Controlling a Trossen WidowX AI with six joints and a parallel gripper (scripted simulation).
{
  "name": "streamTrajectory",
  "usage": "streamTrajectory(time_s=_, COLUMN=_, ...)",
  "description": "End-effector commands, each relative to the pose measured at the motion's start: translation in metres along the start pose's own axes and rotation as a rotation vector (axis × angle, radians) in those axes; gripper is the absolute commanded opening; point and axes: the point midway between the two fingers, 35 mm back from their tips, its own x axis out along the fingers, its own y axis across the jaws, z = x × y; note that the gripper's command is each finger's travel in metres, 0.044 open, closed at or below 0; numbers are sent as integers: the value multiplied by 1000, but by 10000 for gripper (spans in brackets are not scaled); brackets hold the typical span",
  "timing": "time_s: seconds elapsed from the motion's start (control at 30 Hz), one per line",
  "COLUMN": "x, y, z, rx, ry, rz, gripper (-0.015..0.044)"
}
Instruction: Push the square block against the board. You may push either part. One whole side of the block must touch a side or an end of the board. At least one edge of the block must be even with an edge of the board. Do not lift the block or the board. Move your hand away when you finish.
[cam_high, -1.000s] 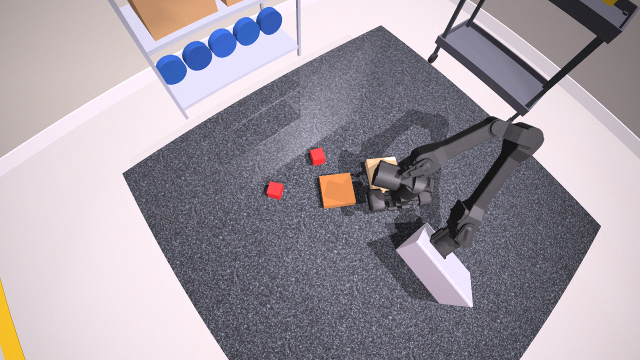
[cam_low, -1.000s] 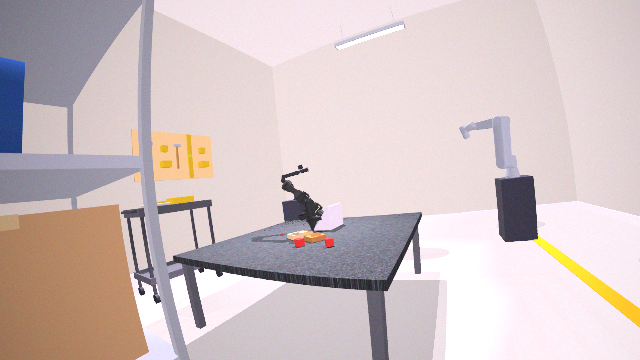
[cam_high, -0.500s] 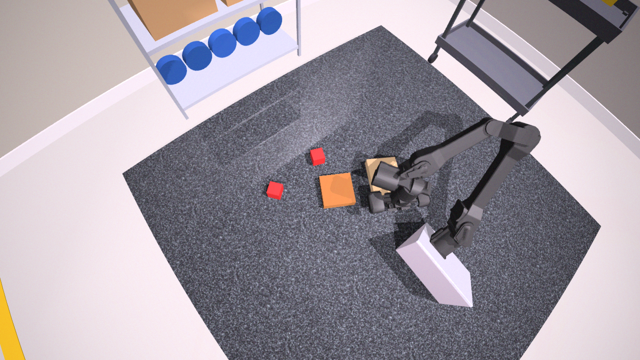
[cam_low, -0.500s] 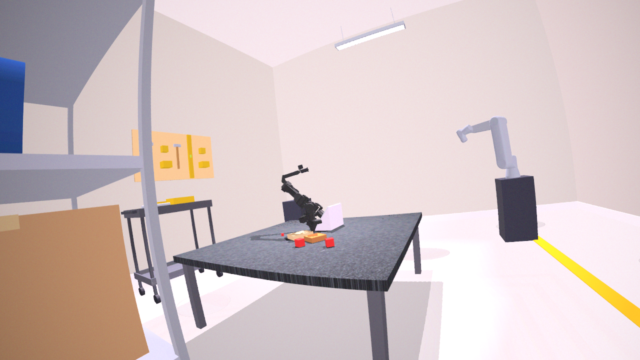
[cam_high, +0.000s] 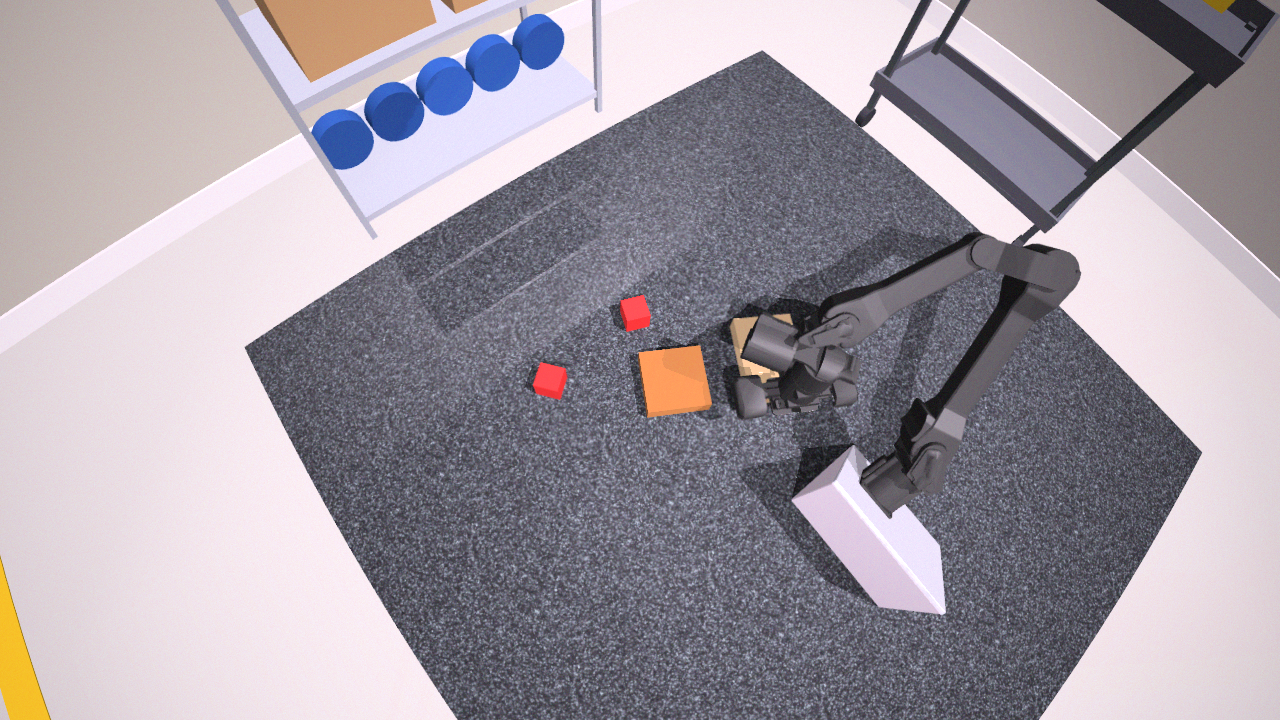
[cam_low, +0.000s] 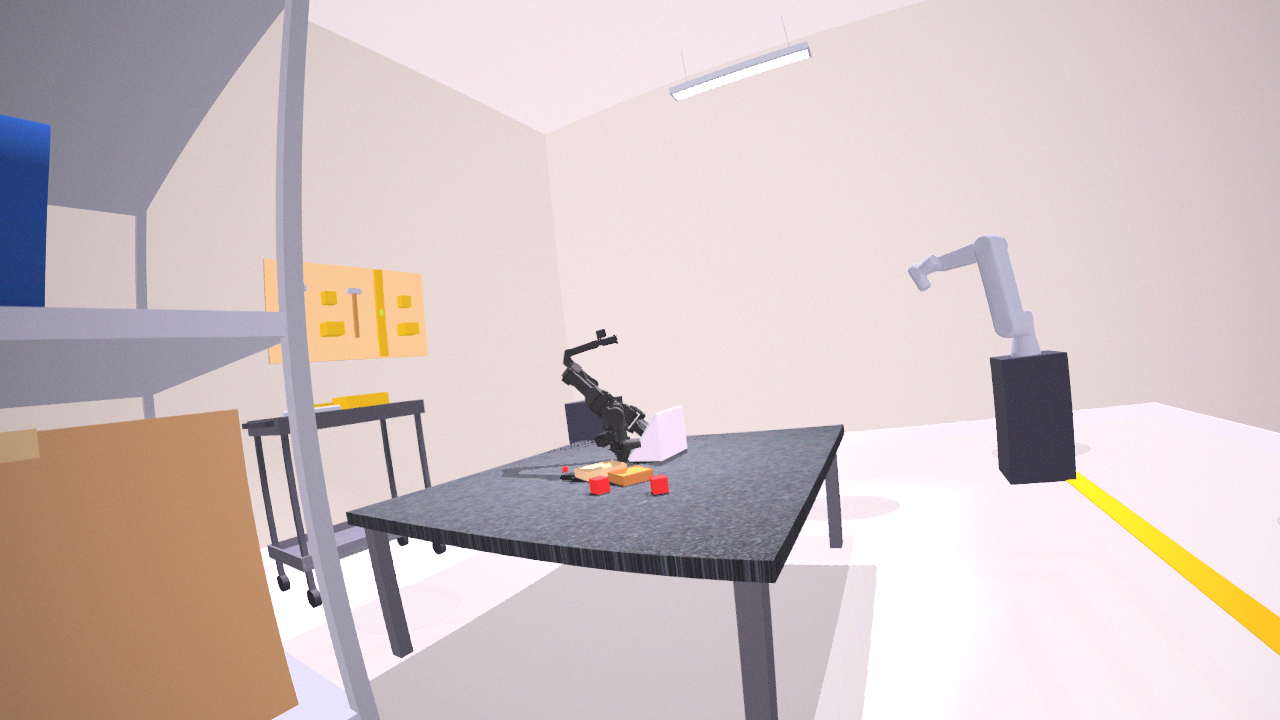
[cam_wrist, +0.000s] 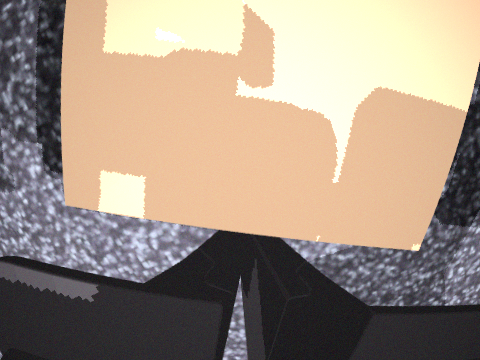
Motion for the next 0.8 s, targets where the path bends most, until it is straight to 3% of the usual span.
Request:
streamTrajectory(time_s=0.0, x=-1, y=1, z=6, rx=1, ry=-5, rz=2, gripper=0)
streamTrajectory(time_s=0.77, x=-1, y=3, z=-18, rx=0, ry=-3, rz=6, gripper=0)
